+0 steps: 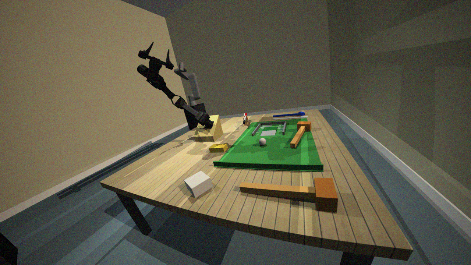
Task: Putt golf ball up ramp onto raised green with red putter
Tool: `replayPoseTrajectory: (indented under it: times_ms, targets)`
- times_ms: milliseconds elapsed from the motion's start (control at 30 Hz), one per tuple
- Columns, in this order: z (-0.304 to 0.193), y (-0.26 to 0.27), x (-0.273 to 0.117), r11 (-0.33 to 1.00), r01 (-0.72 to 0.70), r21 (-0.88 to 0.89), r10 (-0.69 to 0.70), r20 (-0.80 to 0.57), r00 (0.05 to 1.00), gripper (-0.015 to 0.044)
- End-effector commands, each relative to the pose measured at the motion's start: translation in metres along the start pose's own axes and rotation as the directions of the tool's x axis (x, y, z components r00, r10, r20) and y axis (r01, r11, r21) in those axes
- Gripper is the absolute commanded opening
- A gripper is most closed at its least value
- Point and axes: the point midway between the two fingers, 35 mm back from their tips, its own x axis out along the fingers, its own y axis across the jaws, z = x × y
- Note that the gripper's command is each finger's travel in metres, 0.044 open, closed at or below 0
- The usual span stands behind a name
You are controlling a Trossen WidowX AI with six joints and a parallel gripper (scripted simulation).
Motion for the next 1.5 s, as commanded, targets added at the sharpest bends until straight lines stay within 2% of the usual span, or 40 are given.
replayPoseTrajectory:
  times_ms: [0, 200, 333, 567, 800, 1133, 1300, 1467]
  targets:
    - [-0.003, 0.000, 0.001, 1.000, 0.000, 0.007, 0.000, -0.002, 1.000, 0.0426]
    - [-0.092, 0.011, 0.022, 0.973, -0.015, 0.230, 0.033, -0.072, 0.997, 0.0440]
    - [-0.134, 0.034, 0.035, 0.932, -0.045, 0.360, 0.085, -0.096, 0.992, 0.0440]
    - [-0.210, 0.112, 0.069, 0.789, -0.127, 0.602, 0.266, -0.148, 0.953, 0.0440]
    - [-0.254, 0.211, 0.097, 0.627, -0.215, 0.749, 0.485, -0.158, 0.860, 0.0440]
    - [-0.256, 0.376, 0.108, 0.359, -0.365, 0.859, 0.797, -0.079, 0.598, 0.0440]
    - [-0.233, 0.455, 0.094, 0.221, -0.445, 0.868, 0.912, -0.022, 0.410, 0.0440]
    - [-0.210, 0.529, 0.065, 0.080, -0.529, 0.845, 0.985, 0.013, 0.170, 0.0440]
